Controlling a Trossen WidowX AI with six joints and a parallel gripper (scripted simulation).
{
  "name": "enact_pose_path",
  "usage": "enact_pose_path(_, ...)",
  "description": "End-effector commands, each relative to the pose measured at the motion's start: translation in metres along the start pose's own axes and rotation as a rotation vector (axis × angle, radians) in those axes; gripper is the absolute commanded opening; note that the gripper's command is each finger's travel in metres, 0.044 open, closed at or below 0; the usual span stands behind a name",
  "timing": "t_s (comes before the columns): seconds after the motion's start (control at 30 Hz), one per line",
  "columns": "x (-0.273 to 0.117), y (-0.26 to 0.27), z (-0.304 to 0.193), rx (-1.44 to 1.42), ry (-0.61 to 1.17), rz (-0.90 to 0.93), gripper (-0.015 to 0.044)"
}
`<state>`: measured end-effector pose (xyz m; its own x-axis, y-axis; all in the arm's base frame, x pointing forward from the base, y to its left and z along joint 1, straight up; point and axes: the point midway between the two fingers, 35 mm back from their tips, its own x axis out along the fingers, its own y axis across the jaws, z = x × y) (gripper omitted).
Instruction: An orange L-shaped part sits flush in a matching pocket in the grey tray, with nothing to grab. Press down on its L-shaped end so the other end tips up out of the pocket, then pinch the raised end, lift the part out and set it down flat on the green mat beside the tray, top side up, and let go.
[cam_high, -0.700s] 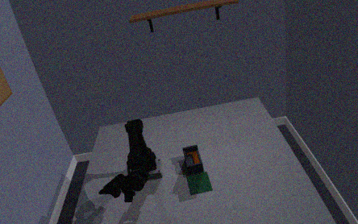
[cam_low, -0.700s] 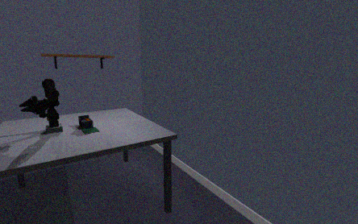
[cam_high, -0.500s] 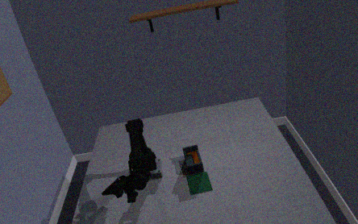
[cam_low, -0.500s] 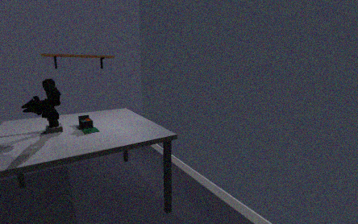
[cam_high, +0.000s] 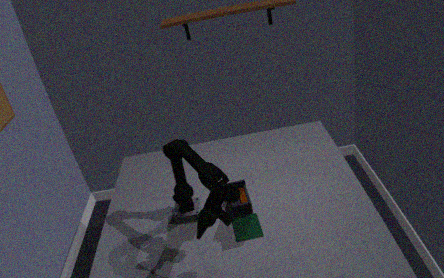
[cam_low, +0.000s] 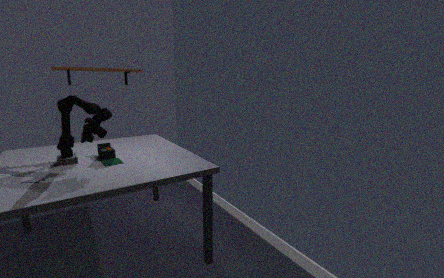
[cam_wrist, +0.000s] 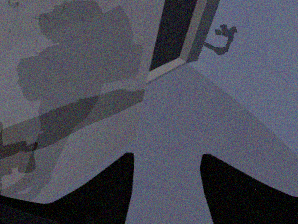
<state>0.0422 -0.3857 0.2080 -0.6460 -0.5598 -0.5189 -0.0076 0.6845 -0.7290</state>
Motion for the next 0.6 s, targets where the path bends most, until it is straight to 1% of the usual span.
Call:
enact_pose_path(0.0, -0.053, 0.029, 0.045, 0.035, -0.216, 0.04, 0.018)
enact_pose_path(0.17, -0.13, 0.085, 0.088, 0.043, -0.464, 0.166, 0.018)
enact_pose_path(0.3, -0.192, 0.139, 0.101, 0.038, -0.612, 0.312, 0.018)
enact_pose_path(0.43, -0.249, 0.199, 0.093, -0.012, -0.695, 0.481, 0.018)
enact_pose_path(0.57, -0.298, 0.259, 0.064, -0.083, -0.709, 0.656, 0.018)
